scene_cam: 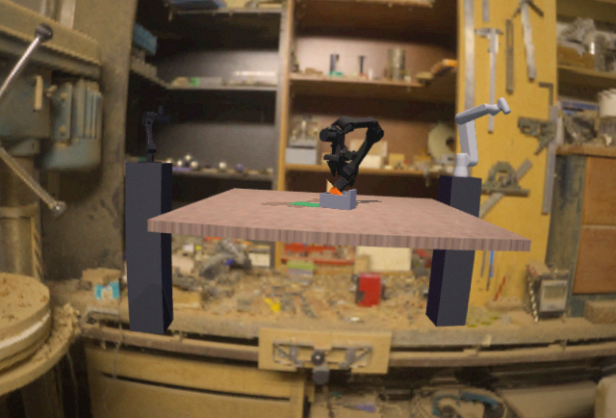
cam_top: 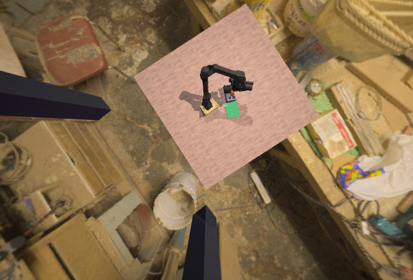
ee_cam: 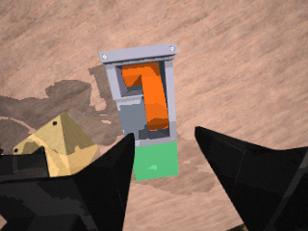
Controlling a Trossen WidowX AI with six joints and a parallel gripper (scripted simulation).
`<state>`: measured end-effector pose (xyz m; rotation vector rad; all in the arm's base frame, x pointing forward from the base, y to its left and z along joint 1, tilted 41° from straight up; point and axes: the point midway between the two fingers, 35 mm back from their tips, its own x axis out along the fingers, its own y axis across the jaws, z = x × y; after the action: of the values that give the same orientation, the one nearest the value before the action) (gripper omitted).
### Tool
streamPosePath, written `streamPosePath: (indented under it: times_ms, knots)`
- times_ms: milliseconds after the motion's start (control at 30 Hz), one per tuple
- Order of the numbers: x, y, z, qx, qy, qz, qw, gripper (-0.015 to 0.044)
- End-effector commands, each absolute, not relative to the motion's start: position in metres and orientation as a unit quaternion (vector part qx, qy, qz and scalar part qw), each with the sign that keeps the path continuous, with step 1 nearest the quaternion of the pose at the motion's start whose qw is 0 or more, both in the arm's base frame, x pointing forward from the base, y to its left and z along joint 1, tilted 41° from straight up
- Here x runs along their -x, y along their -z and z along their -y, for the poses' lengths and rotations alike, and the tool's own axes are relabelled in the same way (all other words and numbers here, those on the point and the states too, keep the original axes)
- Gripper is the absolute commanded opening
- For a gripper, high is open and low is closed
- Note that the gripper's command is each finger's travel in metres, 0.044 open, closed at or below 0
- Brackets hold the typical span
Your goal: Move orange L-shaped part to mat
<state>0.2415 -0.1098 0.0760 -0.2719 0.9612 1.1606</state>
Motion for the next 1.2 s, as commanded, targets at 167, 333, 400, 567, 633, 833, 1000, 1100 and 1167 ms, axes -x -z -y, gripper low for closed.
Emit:
streamPosePath:
  times_ms: [167, 333, 400, 567, 633, 833, 1000, 1100, 1167]
  knots:
    - [-0.242, -0.059, 0.1, 0.138, -0.535, -0.425, 0.717, 0.028]
    - [-0.242, -0.05, 0.091, 0.138, -0.535, -0.425, 0.717, 0.028]
    - [-0.243, -0.049, 0.09, 0.138, -0.535, -0.425, 0.717, 0.028]
    - [-0.244, -0.043, 0.086, 0.138, -0.535, -0.425, 0.717, 0.028]
    - [-0.244, -0.041, 0.084, 0.138, -0.535, -0.425, 0.717, 0.028]
    - [-0.245, -0.033, 0.078, 0.138, -0.535, -0.425, 0.717, 0.028]
    - [-0.245, -0.027, 0.072, 0.138, -0.535, -0.425, 0.717, 0.028]
    - [-0.246, -0.023, 0.069, 0.138, -0.535, -0.424, 0.717, 0.028]
    - [-0.246, -0.021, 0.067, 0.138, -0.535, -0.424, 0.717, 0.028]
